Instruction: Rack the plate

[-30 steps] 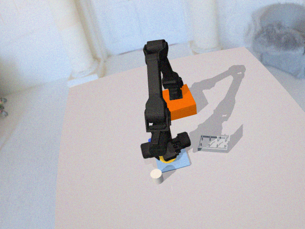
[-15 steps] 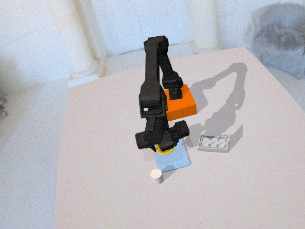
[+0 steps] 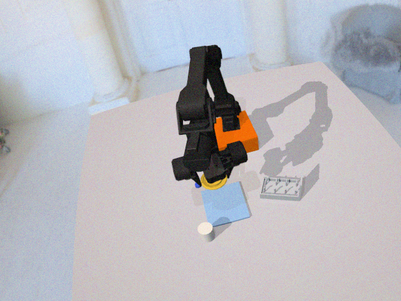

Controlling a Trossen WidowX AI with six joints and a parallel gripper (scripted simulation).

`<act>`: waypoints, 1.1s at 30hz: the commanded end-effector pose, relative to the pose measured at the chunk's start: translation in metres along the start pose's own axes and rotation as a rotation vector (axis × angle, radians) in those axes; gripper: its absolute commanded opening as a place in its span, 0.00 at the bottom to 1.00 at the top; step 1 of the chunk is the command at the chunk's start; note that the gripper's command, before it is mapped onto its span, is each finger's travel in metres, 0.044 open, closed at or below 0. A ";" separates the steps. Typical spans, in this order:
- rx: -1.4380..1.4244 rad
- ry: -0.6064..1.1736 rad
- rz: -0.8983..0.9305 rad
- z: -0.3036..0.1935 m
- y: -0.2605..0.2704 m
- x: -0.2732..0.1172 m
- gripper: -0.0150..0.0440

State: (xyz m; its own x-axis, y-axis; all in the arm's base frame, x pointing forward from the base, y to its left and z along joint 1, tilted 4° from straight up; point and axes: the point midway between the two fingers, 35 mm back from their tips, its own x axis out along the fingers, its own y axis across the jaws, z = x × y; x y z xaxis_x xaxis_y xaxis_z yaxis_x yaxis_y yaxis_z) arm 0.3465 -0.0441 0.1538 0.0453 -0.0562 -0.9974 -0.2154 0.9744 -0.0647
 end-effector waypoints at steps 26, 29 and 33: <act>0.481 -0.006 0.013 -0.061 0.134 -0.017 0.25; 0.445 -0.004 0.064 -0.055 0.138 -0.007 0.25; 0.381 -0.011 0.152 -0.045 0.144 0.009 0.25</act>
State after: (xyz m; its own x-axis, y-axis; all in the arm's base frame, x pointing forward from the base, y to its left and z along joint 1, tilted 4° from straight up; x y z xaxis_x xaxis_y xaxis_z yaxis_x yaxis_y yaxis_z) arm 0.2683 0.0826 0.1468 0.0654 0.0518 -0.9965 0.1911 0.9795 0.0635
